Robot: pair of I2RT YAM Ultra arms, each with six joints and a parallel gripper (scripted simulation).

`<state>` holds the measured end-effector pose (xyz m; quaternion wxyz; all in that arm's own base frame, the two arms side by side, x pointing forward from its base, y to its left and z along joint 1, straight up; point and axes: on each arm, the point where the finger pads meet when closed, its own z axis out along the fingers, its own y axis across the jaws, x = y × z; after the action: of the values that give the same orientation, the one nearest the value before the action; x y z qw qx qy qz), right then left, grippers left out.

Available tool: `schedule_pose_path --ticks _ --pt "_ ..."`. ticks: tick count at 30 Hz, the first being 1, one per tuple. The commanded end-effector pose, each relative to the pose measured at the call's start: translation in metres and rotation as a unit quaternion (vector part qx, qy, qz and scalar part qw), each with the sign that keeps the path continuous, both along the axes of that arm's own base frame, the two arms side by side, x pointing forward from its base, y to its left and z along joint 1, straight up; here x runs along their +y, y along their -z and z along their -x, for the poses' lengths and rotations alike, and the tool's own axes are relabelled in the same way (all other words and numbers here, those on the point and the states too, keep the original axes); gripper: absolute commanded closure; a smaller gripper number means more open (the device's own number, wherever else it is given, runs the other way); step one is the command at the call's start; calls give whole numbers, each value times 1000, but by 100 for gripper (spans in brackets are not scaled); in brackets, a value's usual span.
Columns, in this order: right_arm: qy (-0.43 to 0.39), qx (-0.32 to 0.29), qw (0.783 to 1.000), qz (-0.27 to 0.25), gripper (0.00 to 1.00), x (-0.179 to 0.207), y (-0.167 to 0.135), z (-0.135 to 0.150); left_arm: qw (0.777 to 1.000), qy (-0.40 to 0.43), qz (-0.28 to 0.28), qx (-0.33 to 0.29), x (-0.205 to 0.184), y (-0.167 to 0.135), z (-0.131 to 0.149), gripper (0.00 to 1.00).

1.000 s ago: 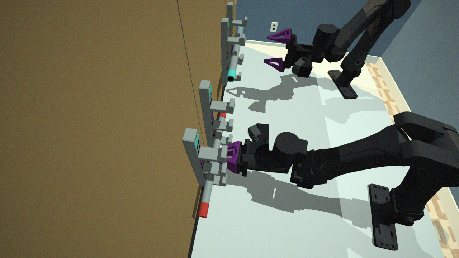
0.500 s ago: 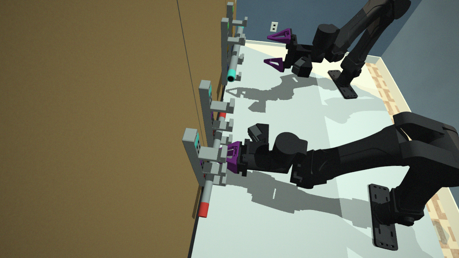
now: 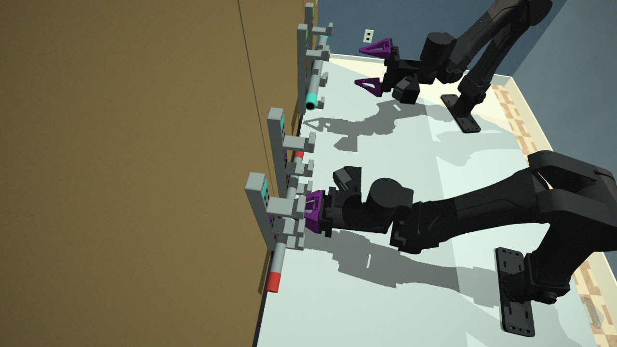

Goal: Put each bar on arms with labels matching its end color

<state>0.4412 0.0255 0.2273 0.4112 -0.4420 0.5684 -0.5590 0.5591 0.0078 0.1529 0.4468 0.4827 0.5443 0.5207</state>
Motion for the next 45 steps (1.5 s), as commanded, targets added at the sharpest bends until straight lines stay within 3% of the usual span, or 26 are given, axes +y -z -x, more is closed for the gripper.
schedule_pose_path --ticks 1,15,45 --pt "-2 -21 1000 -8 0 4 -10 0 1000 -4 4 -30 6 -16 0 100" --pt "-2 -21 1000 -8 0 4 -10 0 1000 -4 4 -30 6 -15 0 100" --pt "-2 -21 1000 -8 0 4 -10 0 1000 -4 4 -30 6 -15 0 38"
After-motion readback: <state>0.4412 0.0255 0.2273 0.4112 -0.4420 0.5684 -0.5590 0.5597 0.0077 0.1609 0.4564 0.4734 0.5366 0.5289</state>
